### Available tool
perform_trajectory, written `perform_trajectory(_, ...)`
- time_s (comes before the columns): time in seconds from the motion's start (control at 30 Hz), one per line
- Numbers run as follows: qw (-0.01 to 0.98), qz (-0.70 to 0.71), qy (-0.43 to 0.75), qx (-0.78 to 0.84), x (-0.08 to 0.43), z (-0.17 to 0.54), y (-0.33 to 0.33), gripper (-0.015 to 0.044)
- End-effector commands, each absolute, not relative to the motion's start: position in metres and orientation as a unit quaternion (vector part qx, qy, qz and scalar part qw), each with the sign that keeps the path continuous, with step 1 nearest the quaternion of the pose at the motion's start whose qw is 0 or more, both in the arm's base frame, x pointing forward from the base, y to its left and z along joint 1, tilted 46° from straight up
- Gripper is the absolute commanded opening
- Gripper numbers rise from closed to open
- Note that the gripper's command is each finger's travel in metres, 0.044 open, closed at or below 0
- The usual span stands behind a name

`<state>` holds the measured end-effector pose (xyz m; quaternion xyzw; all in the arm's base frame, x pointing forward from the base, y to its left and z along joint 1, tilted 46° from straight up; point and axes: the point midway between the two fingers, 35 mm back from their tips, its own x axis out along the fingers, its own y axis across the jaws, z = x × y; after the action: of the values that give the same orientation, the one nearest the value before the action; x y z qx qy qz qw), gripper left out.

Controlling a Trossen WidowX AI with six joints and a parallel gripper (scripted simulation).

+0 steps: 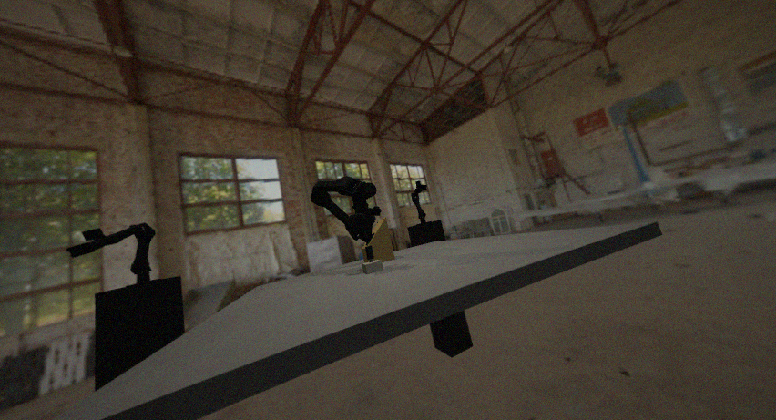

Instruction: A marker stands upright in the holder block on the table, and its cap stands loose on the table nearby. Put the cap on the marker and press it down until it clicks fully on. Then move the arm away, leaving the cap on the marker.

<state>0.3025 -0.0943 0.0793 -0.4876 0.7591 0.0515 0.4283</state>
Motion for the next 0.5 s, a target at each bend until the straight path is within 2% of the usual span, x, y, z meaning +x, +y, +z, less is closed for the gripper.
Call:
perform_trajectory(0.0,0.430,0.050,0.761,-0.482,0.3017,0.0857,-0.0895,0.0440)
perform_trajectory(0.1,0.465,-0.007,0.763,-0.449,0.3010,0.0847,-0.0904,0.0361)
perform_trajectory(0.37,0.601,-0.302,0.701,-0.238,0.2969,0.0792,-0.0949,0.0151)
perform_trajectory(0.47,0.609,-0.325,0.690,-0.218,0.2965,0.0788,-0.0953,0.0073)
